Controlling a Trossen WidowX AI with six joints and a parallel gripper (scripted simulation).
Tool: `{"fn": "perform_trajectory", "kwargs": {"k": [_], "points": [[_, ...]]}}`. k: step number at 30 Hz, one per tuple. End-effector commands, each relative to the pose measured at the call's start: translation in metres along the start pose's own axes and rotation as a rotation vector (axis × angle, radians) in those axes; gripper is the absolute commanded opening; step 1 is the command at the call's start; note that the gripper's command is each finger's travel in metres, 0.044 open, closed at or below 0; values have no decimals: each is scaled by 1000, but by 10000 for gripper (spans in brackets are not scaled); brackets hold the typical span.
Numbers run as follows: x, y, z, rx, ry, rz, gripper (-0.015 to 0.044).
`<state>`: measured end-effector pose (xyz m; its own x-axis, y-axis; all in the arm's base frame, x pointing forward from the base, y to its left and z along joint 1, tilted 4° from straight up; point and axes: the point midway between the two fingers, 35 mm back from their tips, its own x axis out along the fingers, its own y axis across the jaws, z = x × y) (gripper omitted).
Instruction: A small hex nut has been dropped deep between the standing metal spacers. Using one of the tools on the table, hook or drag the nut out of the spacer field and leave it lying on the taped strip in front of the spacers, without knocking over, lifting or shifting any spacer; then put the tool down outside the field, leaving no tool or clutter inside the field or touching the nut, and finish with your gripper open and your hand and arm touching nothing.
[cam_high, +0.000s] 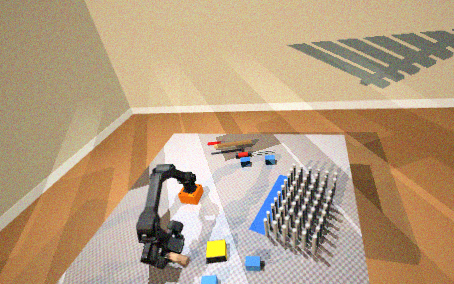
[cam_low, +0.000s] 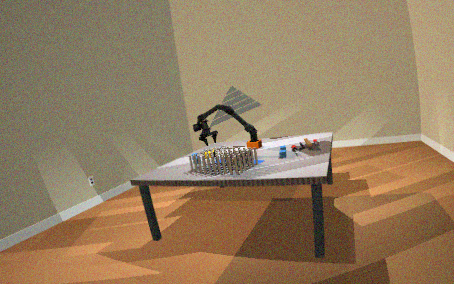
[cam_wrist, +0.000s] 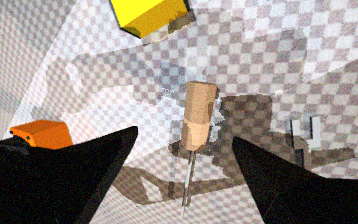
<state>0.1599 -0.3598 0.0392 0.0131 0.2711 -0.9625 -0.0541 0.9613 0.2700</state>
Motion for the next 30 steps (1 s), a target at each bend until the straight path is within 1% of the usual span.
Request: {"fn": "perform_trajectory", "kwargs": {"k": [1,15,18,22,25,27,30], "points": [[-3,0,0,-5,0,-3,440],[-2,0,0,-4,8,-9,440],[1,2,3,7,106,-108,440],[3,7,8,41,252,-313,440],[0,13,11,75,325,-470,440],[-1,14,12,83,339,-506,440],[-1,14,12,83,339,-506,440]]}}
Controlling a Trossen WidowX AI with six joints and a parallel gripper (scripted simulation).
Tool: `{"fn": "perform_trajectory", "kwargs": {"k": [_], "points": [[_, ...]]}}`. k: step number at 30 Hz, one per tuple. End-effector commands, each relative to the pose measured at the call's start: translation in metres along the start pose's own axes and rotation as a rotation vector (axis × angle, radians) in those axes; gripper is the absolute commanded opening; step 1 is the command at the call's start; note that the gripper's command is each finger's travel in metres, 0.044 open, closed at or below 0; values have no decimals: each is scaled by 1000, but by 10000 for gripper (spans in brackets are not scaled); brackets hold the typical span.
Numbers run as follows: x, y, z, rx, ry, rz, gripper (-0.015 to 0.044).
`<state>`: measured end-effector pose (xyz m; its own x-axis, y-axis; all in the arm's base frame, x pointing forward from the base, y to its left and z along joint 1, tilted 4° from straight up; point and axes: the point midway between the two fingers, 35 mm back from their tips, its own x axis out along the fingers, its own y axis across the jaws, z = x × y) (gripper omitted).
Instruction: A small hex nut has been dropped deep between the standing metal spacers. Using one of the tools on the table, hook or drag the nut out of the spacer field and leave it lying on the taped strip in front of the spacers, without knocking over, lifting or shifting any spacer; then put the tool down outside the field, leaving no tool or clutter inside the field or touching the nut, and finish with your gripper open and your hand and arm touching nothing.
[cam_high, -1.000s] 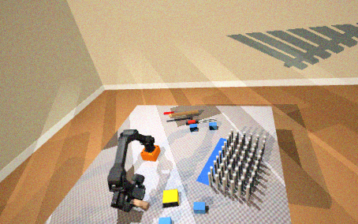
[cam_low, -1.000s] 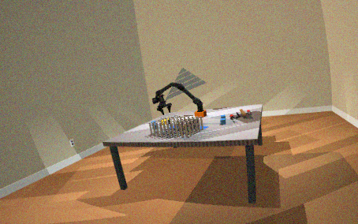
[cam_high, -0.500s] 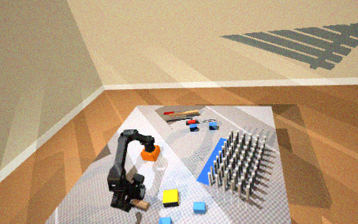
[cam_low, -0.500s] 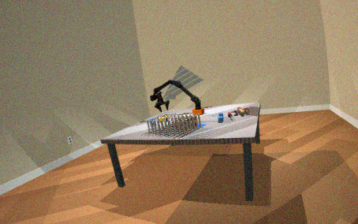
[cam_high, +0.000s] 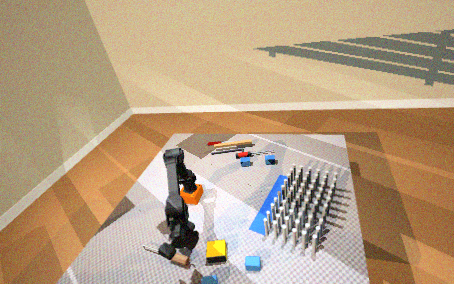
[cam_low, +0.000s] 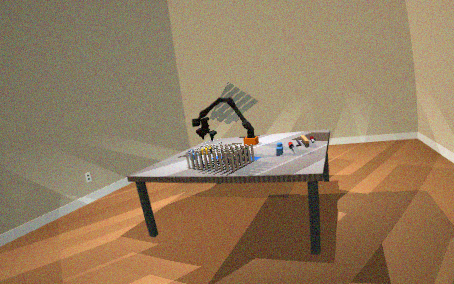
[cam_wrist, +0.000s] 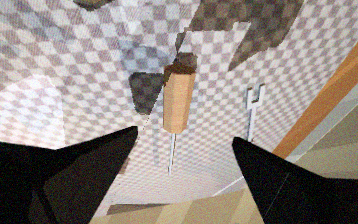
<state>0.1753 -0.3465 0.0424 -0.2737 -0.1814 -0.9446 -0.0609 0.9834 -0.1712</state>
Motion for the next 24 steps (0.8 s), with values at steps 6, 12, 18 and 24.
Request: {"fn": "perform_trajectory", "kwargs": {"k": [6,12,18,24], "points": [[-1,1,-4,33,33,-58,414],[-1,1,-4,33,33,-58,280],[-1,1,-4,33,33,-58,280],[0,1,-4,33,33,-58,280]]}}
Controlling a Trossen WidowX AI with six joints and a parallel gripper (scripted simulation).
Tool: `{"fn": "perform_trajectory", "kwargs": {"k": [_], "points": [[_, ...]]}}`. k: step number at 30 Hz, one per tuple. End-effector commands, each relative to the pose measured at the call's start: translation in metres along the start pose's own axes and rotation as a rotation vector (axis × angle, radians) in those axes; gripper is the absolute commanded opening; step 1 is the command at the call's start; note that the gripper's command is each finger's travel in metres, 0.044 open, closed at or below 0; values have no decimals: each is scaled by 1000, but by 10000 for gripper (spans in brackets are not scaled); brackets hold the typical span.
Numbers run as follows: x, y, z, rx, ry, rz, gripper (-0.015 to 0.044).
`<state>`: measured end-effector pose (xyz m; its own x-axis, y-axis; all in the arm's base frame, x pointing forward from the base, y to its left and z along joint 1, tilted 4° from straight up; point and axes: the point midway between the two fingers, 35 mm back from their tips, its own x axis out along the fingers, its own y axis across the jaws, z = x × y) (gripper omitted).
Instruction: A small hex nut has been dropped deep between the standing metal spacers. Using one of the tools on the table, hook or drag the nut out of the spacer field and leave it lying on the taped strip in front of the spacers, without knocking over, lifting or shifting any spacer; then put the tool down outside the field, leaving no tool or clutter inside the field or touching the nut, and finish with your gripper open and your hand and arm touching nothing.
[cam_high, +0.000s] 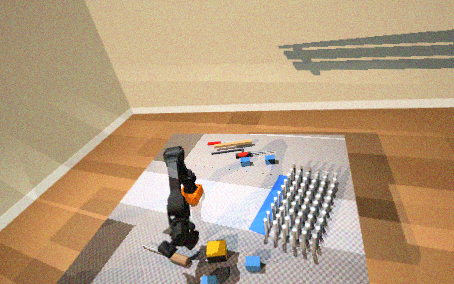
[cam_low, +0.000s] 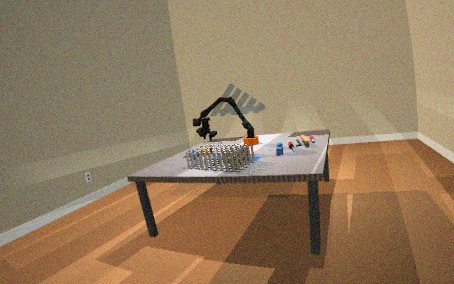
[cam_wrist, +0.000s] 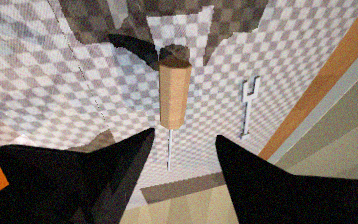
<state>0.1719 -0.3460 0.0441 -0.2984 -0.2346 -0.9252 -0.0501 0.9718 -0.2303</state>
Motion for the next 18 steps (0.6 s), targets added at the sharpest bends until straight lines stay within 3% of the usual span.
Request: {"fn": "perform_trajectory", "kwargs": {"k": [1,18], "points": [[2,1,0,5,4,-3,280],[28,7,11,5,4,-3,280]]}}
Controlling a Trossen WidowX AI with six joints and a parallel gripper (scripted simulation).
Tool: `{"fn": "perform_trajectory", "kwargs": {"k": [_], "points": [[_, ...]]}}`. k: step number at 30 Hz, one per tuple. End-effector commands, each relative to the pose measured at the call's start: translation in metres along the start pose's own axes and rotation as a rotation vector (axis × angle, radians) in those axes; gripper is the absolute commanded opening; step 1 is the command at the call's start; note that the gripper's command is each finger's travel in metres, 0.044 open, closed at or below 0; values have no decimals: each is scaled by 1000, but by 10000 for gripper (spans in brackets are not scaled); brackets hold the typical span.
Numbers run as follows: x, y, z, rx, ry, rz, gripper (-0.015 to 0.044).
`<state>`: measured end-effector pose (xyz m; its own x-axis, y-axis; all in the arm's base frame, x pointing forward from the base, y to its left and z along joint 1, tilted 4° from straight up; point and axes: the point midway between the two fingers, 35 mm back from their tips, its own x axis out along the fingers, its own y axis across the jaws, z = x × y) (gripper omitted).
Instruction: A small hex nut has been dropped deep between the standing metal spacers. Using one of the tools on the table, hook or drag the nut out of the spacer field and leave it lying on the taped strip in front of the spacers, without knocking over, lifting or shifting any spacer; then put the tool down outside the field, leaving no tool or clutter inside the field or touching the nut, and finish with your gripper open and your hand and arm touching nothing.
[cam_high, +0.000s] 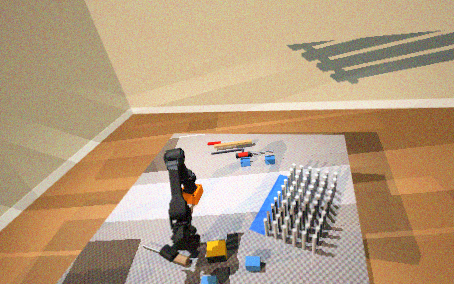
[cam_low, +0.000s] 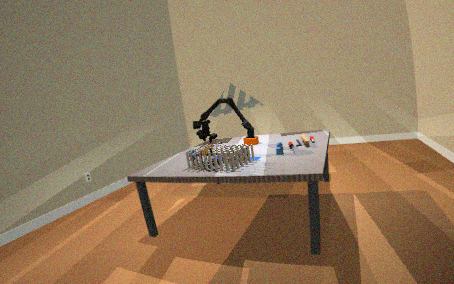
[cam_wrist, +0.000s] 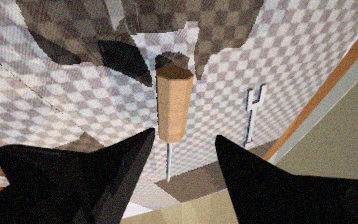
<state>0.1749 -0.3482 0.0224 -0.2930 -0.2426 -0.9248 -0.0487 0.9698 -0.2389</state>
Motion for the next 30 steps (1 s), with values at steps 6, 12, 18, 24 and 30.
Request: {"fn": "perform_trajectory", "kwargs": {"k": [6,12,18,24,30], "points": [[17,7,4,1,9,5,280],[26,10,7,1,9,5,280],[35,13,10,1,9,5,280],[43,16,12,1,9,5,280],[44,17,12,1,9,5,253]]}}
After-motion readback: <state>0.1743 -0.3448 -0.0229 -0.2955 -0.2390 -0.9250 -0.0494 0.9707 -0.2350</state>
